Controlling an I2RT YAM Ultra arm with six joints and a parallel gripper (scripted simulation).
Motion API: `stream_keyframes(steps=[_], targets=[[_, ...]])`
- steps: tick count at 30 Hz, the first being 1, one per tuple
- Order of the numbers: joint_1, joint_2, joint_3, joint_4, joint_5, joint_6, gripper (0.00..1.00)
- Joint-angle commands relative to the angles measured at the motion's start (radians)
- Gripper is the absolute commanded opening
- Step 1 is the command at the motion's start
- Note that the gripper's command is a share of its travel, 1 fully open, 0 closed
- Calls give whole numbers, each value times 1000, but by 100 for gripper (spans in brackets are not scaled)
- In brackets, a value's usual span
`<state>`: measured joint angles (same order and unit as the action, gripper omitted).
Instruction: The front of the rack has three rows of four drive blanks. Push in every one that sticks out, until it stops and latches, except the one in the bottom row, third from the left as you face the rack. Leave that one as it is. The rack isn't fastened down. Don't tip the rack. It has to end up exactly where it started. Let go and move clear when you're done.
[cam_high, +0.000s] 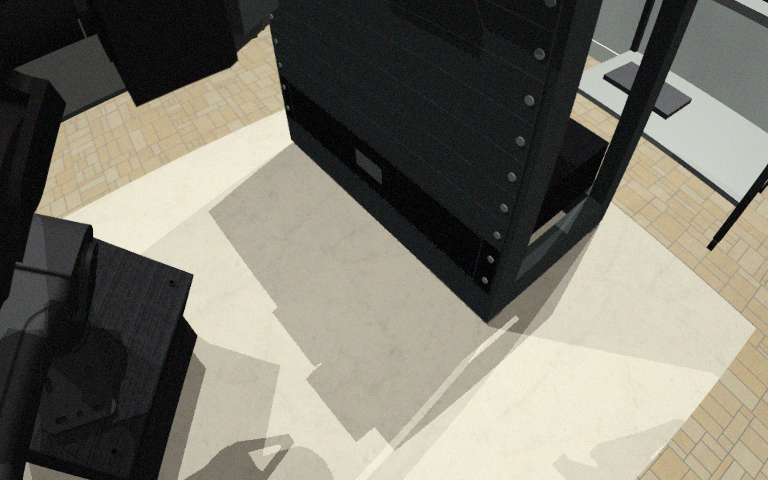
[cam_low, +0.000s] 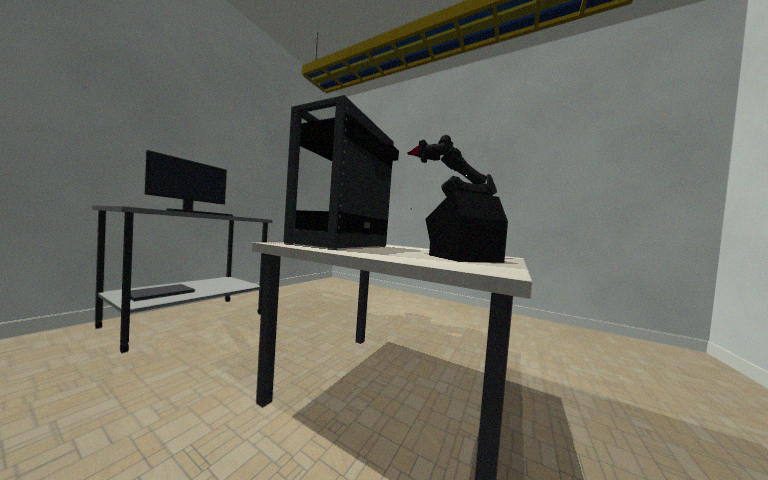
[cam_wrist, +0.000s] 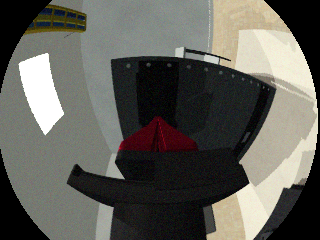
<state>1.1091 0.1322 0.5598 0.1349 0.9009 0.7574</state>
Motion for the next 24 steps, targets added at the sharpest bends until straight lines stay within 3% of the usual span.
stream_keyframes(steps=[1, 17, 24], targets=[[-34, -16, 38, -63, -60, 39, 0], [-169, -12, 58, -148, -180, 135, 0], [-393, 136, 87, -130, -299, 269, 0]])
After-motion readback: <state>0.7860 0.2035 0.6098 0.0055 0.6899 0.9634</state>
